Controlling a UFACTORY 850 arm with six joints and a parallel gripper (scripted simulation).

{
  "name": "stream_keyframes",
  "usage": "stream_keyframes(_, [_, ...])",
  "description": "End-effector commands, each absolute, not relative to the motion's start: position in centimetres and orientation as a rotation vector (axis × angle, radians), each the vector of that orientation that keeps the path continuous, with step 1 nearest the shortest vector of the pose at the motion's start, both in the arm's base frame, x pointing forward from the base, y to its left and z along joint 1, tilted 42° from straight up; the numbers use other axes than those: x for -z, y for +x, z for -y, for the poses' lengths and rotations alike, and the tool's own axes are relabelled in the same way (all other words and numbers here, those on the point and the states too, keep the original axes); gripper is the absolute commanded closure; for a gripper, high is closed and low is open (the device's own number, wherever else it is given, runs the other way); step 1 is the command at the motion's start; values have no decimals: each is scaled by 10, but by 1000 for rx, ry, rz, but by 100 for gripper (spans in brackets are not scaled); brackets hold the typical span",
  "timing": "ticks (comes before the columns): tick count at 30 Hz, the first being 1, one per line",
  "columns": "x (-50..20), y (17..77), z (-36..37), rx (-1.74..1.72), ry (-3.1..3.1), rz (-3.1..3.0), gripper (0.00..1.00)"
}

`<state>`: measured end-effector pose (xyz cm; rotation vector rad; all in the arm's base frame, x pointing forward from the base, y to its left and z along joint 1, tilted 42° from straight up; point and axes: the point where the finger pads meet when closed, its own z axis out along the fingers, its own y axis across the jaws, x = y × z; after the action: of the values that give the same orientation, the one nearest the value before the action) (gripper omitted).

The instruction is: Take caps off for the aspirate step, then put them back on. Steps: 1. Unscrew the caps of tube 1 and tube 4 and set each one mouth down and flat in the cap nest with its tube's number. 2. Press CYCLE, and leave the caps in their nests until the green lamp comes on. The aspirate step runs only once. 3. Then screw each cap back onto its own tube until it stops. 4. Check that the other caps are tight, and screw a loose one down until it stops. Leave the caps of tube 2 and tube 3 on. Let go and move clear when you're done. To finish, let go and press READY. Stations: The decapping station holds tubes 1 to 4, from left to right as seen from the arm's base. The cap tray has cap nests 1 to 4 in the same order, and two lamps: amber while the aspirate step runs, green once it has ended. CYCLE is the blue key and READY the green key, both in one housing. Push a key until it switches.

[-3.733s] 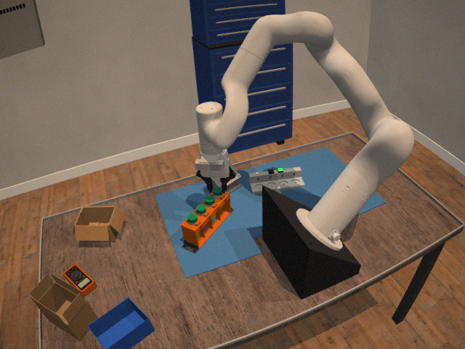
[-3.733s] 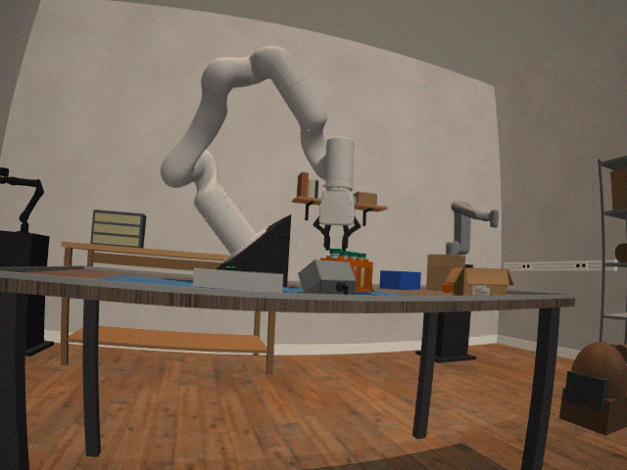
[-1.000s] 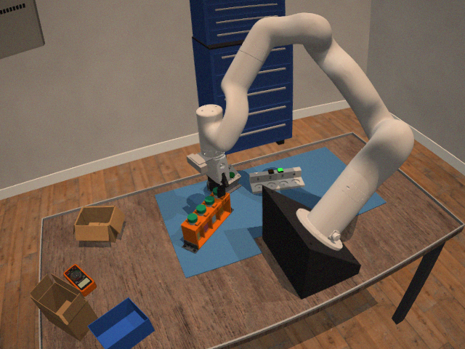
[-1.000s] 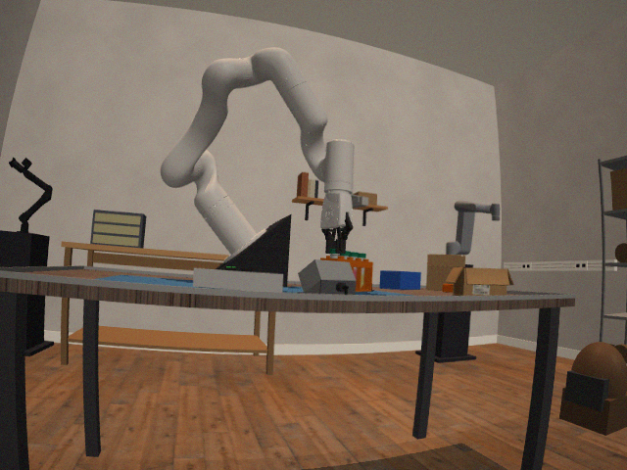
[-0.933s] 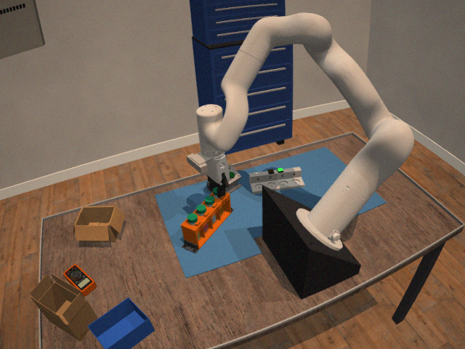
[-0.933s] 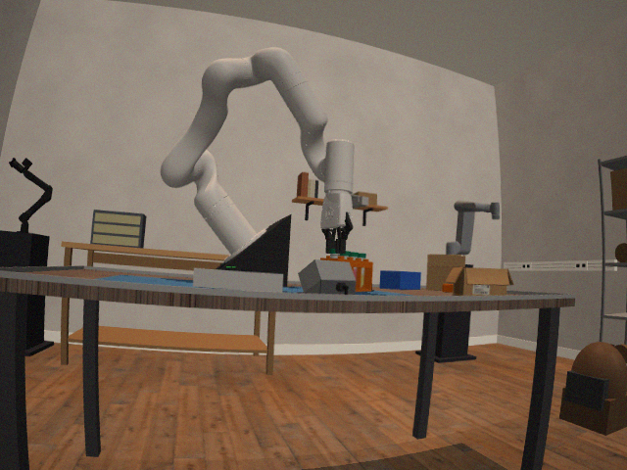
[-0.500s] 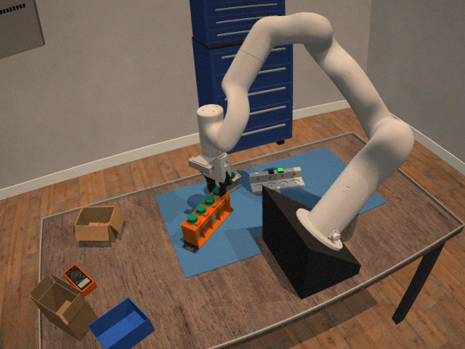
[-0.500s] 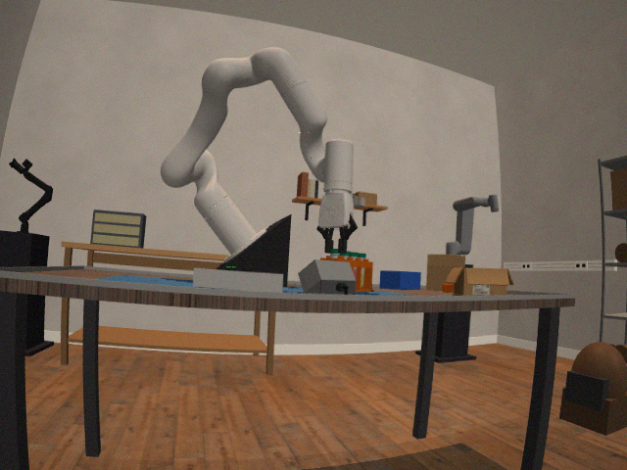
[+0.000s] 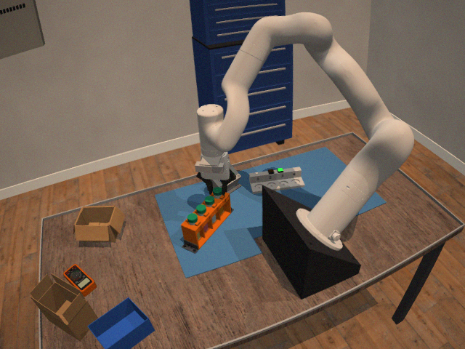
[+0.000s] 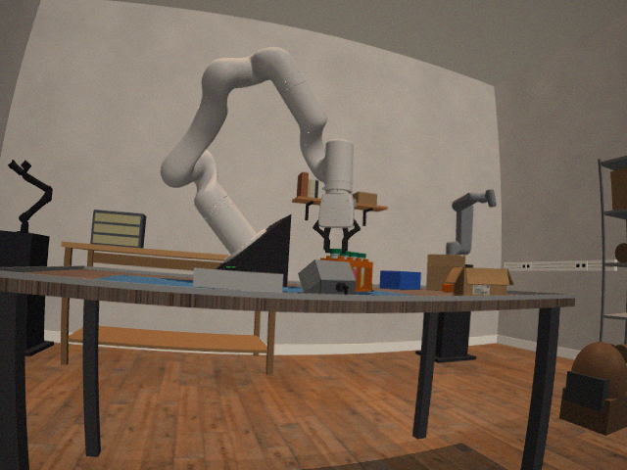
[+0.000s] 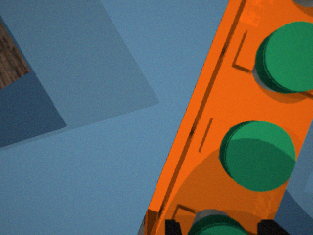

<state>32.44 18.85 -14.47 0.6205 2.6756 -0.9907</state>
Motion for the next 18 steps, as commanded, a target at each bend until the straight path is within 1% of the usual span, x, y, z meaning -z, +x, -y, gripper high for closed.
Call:
stream_keyframes(1, [144,325,-190,1006,603,-2690,54])
stream_keyframes(3, [144,325,-190,1006,603,-2690,54])
stream_keyframes(4, [144,325,-190,1006,603,-2690,100])
stream_keyframes(16, [144,325,-190,1006,603,-2690,100])
stream_keyframes(18, [144,325,-190,988,688,-2651,100])
